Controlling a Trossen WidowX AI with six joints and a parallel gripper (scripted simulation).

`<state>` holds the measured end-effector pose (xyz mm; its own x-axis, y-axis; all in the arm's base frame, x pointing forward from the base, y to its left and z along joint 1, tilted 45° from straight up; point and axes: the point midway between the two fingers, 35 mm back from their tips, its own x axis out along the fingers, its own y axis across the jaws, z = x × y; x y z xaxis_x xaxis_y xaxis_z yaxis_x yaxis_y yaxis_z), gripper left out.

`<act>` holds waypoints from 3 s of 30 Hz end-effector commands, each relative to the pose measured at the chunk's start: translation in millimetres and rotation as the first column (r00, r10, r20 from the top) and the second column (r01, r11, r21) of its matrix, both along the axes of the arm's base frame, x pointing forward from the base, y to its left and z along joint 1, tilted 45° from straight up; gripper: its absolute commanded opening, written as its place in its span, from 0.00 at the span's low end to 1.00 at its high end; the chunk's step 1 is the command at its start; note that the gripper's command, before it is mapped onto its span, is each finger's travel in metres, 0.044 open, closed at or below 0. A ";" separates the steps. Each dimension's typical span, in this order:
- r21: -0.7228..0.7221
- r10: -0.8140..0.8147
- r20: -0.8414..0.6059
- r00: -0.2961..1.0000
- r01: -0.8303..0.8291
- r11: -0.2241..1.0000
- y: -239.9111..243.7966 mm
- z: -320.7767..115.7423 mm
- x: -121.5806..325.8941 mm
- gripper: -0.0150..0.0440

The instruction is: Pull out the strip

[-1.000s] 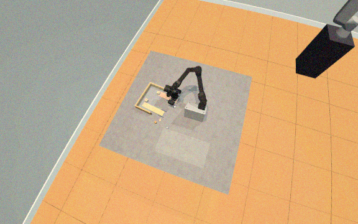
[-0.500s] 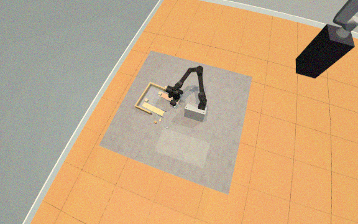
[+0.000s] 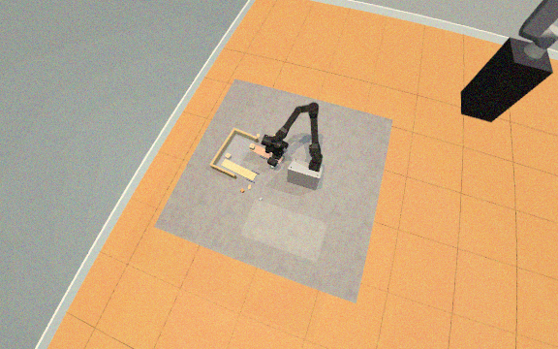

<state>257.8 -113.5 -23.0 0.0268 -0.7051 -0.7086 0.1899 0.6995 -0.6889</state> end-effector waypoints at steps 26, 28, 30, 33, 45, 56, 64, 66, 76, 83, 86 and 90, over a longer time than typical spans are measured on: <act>0.002 -0.014 -0.032 0.999 0.014 1.000 1.9 -9.4 -48.3 0.25; 0.002 -0.014 -0.032 0.999 0.014 1.000 2.2 -9.7 -50.8 0.25; 0.002 -0.014 -0.033 0.999 0.014 1.000 2.4 -9.9 -53.2 0.25; 0.002 -0.014 -0.033 0.999 0.014 1.000 2.8 -10.3 -56.9 0.25; 0.002 -0.014 -0.033 0.999 0.014 1.000 3.6 -11.1 -63.8 0.25; 0.002 -0.014 -0.033 0.999 0.014 1.000 3.6 -11.1 -63.8 0.25; 0.002 -0.014 -0.033 0.999 0.014 1.000 3.6 -11.1 -63.8 0.25; 0.002 -0.014 -0.033 0.999 0.014 1.000 3.6 -11.1 -63.8 0.25; 0.002 -0.014 -0.033 0.999 0.014 1.000 3.6 -11.1 -63.8 0.25; 0.005 -0.014 -0.031 0.999 0.014 1.000 34.7 20.9 -50.7 0.25; 0.004 -0.014 -0.032 0.999 0.014 1.000 35.9 22.4 -50.8 0.25; 0.008 0.076 -0.120 0.990 -0.076 0.997 34.2 23.7 -34.0 0.43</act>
<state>212.9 -79.4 -0.7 -0.0019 -0.7053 -0.7089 0.1245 0.7032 -0.7000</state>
